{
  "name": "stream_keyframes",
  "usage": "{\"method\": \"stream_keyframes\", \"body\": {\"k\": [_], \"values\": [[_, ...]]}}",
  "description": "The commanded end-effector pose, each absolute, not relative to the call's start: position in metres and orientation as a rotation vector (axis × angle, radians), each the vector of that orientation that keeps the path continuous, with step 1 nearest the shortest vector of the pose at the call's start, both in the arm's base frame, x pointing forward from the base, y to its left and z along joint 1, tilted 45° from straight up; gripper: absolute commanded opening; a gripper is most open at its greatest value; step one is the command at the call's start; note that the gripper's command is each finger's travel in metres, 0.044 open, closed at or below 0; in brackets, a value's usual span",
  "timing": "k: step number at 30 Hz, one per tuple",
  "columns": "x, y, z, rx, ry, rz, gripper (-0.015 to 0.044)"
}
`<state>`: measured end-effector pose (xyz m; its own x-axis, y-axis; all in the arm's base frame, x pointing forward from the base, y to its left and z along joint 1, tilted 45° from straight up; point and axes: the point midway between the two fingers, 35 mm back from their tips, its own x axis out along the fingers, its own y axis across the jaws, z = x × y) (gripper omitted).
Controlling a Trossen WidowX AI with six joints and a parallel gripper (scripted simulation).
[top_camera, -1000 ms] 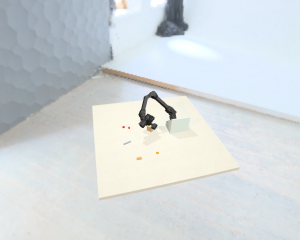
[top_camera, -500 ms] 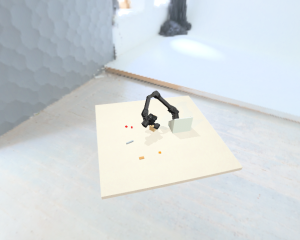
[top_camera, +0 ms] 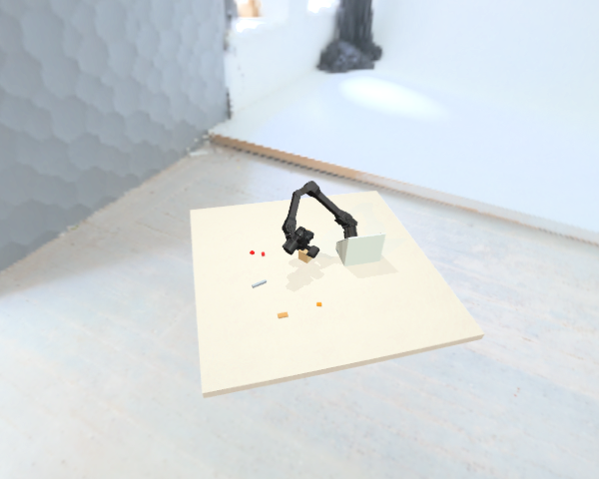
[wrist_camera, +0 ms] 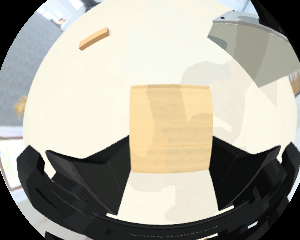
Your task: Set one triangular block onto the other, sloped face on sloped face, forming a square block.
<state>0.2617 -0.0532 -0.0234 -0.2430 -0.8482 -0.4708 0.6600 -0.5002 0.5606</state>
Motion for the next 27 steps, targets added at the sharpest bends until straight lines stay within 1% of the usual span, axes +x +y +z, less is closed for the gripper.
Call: {"method": "stream_keyframes", "body": {"k": [1,10,19,21,27], "values": [[0.262,-0.053,-0.023,0.924,-0.302,-1.896,0.0210],[0.262,-0.053,-0.023,0.924,-0.302,-1.896,0.0440],[0.263,-0.051,-0.022,0.926,-0.301,-1.895,0.0440],[0.270,-0.037,-0.015,0.936,-0.294,-1.890,0.0440],[0.287,0.038,0.028,0.971,-0.272,-1.868,0.0440]]}}
